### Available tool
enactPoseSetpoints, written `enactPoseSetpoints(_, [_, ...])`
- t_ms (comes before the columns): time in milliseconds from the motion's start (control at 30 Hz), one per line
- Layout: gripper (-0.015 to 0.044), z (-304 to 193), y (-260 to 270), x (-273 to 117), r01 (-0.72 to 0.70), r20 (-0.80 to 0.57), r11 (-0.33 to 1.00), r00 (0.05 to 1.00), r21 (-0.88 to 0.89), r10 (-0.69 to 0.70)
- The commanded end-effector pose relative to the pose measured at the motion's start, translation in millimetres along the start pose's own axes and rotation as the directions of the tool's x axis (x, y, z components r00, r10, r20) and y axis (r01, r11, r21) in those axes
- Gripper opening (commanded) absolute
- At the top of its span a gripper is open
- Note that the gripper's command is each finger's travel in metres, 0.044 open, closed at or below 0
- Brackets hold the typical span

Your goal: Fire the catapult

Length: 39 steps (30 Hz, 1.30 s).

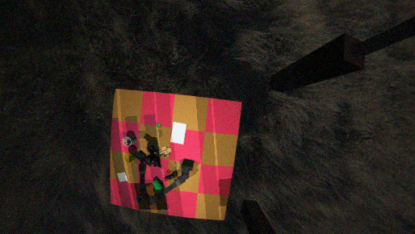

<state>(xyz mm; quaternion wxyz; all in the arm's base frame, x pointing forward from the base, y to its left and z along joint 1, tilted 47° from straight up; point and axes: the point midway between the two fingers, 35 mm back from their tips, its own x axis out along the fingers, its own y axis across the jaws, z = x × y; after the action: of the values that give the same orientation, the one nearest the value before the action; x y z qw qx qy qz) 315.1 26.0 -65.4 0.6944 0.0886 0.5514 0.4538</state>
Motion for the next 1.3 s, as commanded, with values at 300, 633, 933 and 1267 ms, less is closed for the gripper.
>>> enactPoseSetpoints(300, [0.0367, 0, 0, -1, 0.0, 0.0, 1.0, 1.0, -0.002, 0.0])
enactPoseSetpoints(633, [0.044, -1, -1, -102, 0.005, -0.001, 1.0, 1.0, 0.002, -0.005])
enactPoseSetpoints(933, [0.044, -2, -1, -96, 0.002, 0.002, 1.0, 1.0, 0.01, -0.002])
enactPoseSetpoints(1267, [0.044, -1, -1, -49, 0.0, 0.003, 1.0, 1.0, 0.009, 0.0])
